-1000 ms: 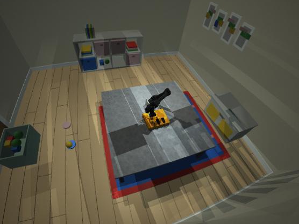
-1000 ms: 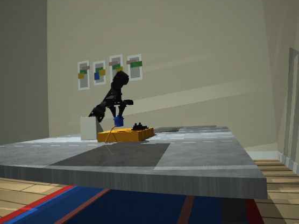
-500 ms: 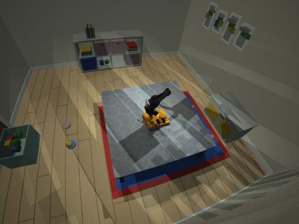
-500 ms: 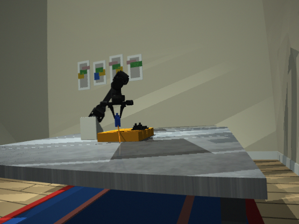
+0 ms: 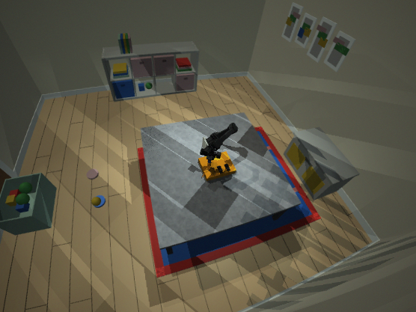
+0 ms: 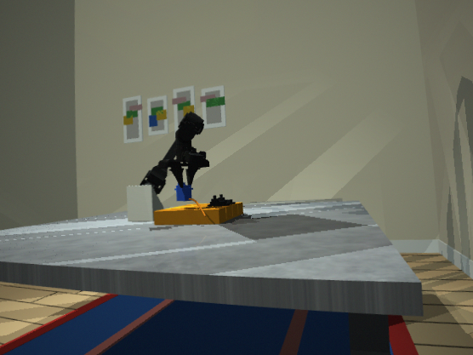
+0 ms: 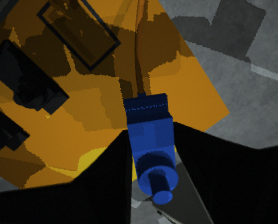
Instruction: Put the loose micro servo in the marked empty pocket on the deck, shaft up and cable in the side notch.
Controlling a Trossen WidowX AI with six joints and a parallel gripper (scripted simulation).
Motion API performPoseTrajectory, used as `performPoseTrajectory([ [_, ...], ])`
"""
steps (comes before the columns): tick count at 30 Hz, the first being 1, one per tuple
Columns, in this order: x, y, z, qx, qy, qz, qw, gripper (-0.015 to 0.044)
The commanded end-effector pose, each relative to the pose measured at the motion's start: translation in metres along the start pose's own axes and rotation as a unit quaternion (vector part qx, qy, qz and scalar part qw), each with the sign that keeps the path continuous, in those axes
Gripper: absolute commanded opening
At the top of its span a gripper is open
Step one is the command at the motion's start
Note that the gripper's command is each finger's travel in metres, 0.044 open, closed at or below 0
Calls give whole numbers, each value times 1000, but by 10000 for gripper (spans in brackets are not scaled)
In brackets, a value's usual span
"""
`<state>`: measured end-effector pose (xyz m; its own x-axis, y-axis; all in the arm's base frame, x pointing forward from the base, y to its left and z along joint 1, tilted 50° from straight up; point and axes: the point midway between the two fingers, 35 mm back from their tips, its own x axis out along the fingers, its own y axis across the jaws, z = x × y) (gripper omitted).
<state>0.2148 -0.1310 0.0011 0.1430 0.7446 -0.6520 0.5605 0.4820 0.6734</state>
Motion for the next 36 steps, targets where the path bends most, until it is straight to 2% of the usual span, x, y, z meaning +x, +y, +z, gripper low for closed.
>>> performPoseTrajectory([
  [1, -1, -1, 1, -80, -2, -3, 997, 0],
  [13, -1, -1, 1, -272, -1, -3, 962, 0],
  [23, -1, 2, 5, -275, -1, -3, 961, 0],
  [36, -1, 29, 48, -276, -2, -3, 961, 0],
])
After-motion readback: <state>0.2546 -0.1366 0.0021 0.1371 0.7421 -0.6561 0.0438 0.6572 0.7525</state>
